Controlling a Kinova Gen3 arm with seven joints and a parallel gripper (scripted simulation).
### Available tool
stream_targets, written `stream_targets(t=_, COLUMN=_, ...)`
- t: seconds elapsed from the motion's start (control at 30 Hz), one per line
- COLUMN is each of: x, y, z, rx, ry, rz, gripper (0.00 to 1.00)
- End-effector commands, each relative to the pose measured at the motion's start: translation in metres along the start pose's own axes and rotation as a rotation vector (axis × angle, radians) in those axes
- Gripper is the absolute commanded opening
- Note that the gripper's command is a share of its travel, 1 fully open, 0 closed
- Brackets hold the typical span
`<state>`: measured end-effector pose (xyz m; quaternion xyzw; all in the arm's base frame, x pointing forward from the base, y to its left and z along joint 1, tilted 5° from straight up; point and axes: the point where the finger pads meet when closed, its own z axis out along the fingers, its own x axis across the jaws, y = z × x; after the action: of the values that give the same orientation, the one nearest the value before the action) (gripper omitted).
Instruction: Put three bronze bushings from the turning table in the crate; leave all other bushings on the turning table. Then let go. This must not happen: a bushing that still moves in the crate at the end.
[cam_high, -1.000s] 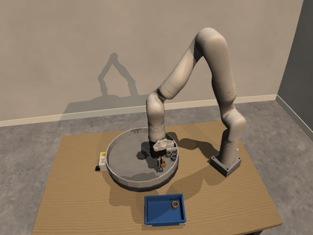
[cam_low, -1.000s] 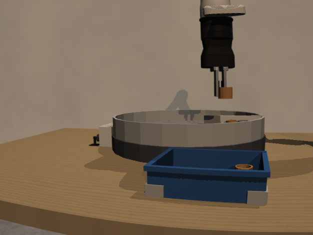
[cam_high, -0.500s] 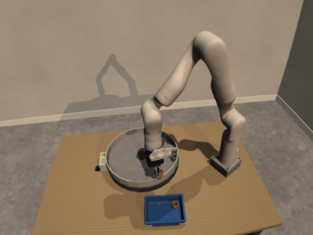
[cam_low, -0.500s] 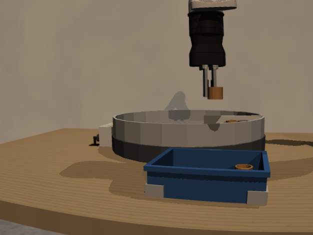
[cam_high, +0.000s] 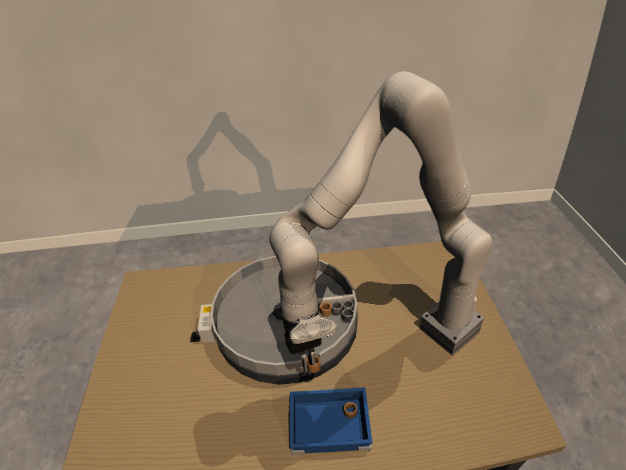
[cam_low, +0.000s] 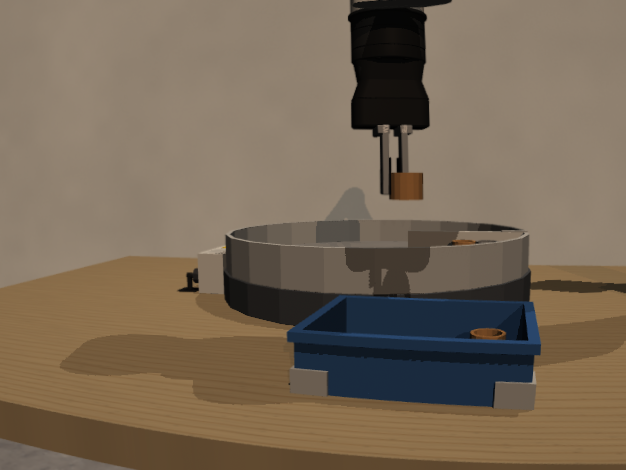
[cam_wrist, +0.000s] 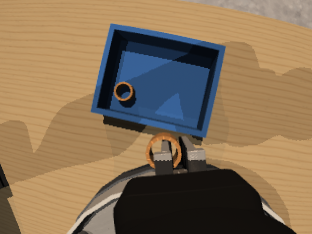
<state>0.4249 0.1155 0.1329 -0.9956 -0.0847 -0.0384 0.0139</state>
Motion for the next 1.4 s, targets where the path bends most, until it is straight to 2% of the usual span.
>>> stream_targets(t=0.0, x=0.0, y=0.0, z=0.0, rx=0.0, ry=0.0, rz=-0.001, gripper=0.0)
stream_targets(t=0.07, x=0.0, y=0.0, z=0.0, rx=0.0, ry=0.0, rz=-0.001, gripper=0.0)
stream_targets(t=0.23, x=0.033, y=-0.046, z=0.0, rx=0.0, ry=0.001, rz=-0.001, gripper=0.0)
stream_targets(t=0.63, x=0.033, y=-0.046, z=0.0, rx=0.0, ry=0.001, rz=-0.001, gripper=0.0)
stream_targets(t=0.8, x=0.033, y=-0.046, z=0.027, rx=0.0, ry=0.001, rz=-0.001, gripper=0.0)
stream_targets(t=1.2, x=0.033, y=-0.046, z=0.027, rx=0.0, ry=0.001, rz=-0.001, gripper=0.0)
stream_targets(t=1.37, x=0.033, y=-0.047, z=0.055, rx=0.001, ry=0.001, rz=-0.002, gripper=0.0)
